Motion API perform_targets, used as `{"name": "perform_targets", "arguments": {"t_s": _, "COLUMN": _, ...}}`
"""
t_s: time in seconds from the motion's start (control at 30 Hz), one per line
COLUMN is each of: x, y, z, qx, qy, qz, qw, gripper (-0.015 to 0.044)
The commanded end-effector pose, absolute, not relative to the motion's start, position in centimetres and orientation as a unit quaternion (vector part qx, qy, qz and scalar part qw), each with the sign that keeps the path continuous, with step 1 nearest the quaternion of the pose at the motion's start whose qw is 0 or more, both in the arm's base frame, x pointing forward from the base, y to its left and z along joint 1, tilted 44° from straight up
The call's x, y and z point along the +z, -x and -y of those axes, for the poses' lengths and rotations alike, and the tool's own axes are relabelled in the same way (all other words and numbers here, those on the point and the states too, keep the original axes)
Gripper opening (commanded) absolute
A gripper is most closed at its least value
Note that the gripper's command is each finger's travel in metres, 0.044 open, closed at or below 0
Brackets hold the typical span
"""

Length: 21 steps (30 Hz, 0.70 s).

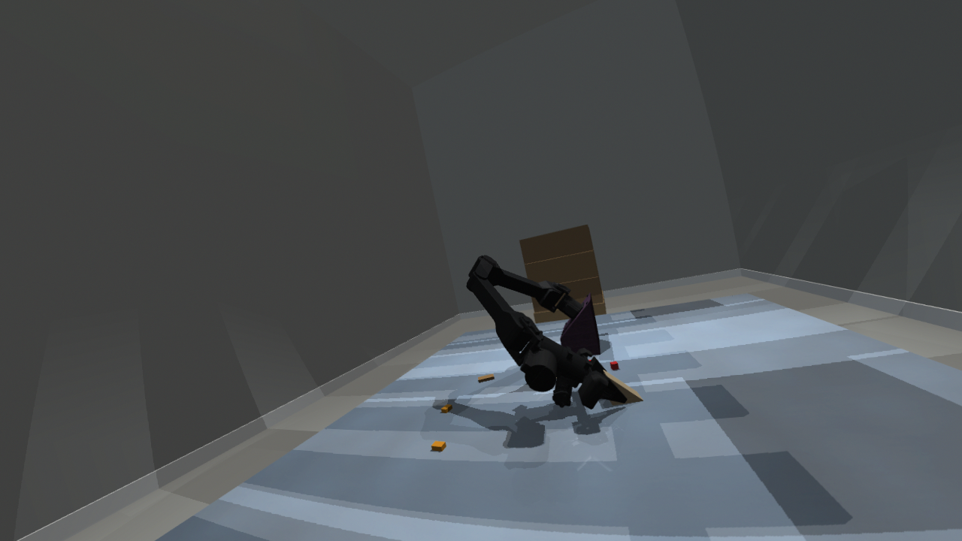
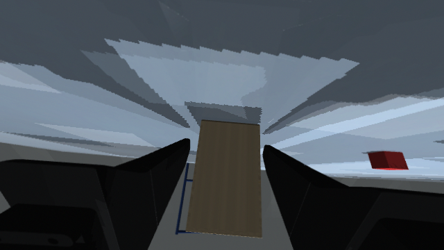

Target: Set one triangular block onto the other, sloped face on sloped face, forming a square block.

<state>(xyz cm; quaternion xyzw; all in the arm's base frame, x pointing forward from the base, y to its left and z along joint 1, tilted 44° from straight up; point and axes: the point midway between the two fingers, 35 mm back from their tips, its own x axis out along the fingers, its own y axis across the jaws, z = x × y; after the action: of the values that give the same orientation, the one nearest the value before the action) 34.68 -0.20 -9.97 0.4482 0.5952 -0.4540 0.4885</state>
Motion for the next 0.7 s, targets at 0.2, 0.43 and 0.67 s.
{"name": "perform_targets", "arguments": {"t_s": 0.2, "x": -10.09, "y": -34.64, "z": 0.14, "qx": -0.455, "qy": -0.45, "qz": -0.595, "qw": 0.486, "gripper": 0.0144}}
{"name": "perform_targets", "arguments": {"t_s": 0.43, "x": -9.88, "y": -34.64, "z": 0.01, "qx": -0.454, "qy": -0.449, "qz": -0.596, "qw": 0.488, "gripper": 0.0}}
{"name": "perform_targets", "arguments": {"t_s": 0.67, "x": -9.81, "y": -34.56, "z": -0.64, "qx": -0.473, "qy": -0.426, "qz": -0.573, "qw": 0.515, "gripper": 0.0}}
